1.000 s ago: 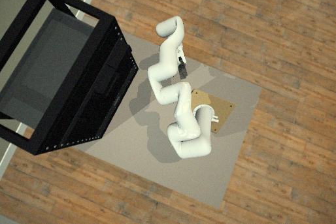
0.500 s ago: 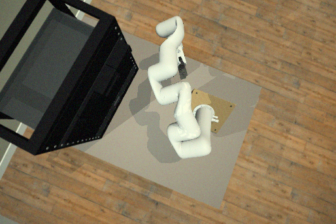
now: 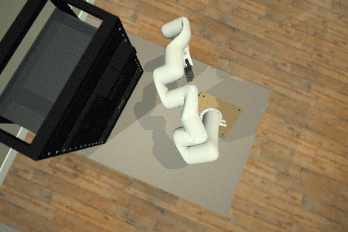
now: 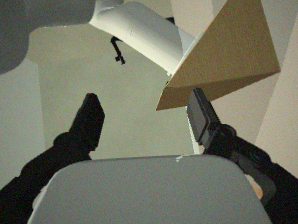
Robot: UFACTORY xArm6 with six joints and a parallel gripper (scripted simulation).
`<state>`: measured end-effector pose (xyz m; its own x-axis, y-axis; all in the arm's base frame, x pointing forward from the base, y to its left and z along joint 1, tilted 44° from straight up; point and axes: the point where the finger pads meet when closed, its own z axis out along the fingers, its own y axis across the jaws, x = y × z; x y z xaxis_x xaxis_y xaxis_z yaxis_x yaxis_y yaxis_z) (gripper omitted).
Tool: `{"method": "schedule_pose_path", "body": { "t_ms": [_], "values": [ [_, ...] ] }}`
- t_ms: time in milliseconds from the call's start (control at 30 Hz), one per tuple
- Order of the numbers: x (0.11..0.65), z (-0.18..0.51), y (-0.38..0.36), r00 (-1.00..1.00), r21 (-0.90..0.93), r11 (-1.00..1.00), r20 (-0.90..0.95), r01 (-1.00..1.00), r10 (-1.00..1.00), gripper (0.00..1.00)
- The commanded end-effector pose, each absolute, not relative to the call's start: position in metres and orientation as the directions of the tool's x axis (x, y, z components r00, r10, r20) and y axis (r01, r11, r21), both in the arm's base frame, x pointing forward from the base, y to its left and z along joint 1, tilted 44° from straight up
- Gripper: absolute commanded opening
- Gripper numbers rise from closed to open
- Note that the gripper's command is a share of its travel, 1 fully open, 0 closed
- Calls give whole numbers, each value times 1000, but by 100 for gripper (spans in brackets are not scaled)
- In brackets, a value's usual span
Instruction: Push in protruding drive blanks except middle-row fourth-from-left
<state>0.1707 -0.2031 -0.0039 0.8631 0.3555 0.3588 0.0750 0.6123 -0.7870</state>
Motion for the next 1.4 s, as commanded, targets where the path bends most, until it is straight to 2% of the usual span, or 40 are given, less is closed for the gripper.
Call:
{"method": "schedule_pose_path", "body": {
  "t_ms": [0,1367],
  "values": [
    [171,-3,-204,863,-789,610,360,77,356,100],
    [180,13,-208,880,-834,542,330,102,341,100]
  ]
}}
